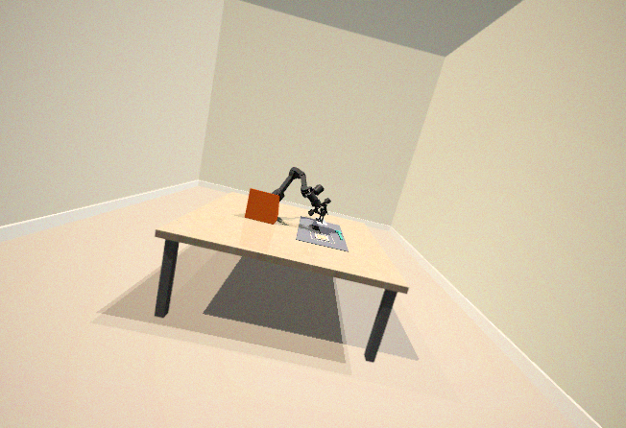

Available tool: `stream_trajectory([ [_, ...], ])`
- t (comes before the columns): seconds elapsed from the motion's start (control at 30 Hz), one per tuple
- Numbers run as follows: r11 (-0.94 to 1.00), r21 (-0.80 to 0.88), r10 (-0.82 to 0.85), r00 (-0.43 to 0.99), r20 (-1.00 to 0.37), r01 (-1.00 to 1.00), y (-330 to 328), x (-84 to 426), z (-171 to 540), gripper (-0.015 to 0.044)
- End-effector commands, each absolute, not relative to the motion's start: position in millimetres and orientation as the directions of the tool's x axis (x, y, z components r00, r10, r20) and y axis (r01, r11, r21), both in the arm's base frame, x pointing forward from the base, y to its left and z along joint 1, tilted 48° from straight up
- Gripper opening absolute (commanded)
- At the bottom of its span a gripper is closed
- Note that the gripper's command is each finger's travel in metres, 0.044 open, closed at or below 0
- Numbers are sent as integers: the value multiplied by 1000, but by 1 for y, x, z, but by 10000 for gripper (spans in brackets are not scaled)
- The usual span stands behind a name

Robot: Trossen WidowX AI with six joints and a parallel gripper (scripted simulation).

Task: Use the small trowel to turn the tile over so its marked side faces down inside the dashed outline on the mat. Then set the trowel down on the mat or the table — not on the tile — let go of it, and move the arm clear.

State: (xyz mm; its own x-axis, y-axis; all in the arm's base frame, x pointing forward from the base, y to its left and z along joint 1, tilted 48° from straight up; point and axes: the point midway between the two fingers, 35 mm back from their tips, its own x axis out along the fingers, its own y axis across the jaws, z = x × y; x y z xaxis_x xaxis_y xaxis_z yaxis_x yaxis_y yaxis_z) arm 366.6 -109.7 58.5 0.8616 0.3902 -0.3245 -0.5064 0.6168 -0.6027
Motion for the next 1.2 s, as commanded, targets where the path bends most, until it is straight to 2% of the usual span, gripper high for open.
stream_trajectory([
  [0.0, 623, -604, 378, 867, -324, -497, -107, 364, 76, 0],
  [1.17, 623, -604, 378, 867, -324, -497, -103, 361, 86, 0],
])
